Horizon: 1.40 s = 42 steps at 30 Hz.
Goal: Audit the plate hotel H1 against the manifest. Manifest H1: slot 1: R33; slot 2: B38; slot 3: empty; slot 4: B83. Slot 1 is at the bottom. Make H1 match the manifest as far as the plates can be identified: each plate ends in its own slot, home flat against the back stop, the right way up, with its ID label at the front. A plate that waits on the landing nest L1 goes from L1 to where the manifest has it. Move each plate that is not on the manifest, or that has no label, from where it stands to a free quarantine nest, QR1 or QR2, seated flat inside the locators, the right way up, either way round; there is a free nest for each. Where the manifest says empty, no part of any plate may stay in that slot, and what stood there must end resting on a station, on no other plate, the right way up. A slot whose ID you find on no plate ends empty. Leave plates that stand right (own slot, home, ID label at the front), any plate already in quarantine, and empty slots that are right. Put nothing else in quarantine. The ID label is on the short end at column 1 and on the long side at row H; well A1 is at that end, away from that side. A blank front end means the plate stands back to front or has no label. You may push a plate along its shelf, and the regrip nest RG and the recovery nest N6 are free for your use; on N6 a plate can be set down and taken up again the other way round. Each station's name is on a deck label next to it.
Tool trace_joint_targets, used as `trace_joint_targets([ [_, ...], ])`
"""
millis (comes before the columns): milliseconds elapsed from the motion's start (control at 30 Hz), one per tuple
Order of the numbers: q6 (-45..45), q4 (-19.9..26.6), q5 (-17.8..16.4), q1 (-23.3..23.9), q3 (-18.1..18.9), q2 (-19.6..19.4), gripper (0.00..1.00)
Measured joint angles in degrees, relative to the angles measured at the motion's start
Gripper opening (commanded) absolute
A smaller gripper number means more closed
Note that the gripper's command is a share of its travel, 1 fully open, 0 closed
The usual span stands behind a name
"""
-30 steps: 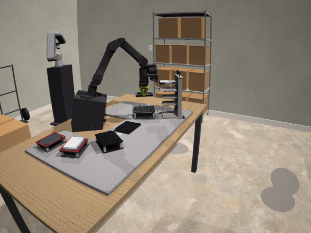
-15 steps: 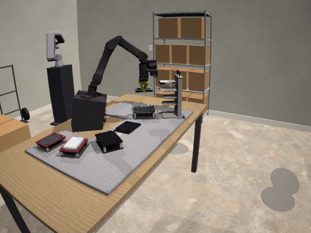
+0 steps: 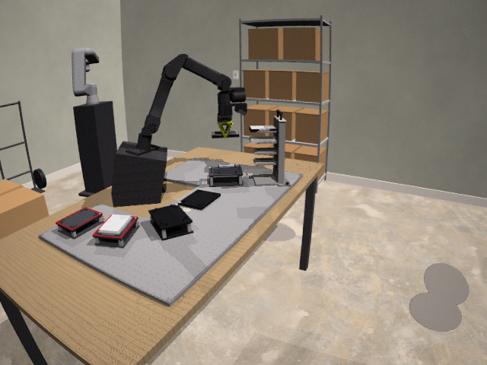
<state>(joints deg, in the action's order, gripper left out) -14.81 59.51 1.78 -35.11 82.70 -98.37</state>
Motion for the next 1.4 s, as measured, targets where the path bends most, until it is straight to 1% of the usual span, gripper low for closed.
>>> trace_joint_targets([
  [300,-2.0,0.7,-0.7,3.4,-1.6,1.0,0.86],
  [667,-5.9,0.4,-2.1,9.9,-3.3,2.5,0.86],
  [900,-7.9,0.1,-3.0,12.7,-3.6,2.8,0.86],
  [1167,-10.7,0.1,-4.0,17.8,-3.9,2.9,0.86],
  [1400,-10.1,0.1,-4.8,20.9,-3.9,2.9,0.86],
])
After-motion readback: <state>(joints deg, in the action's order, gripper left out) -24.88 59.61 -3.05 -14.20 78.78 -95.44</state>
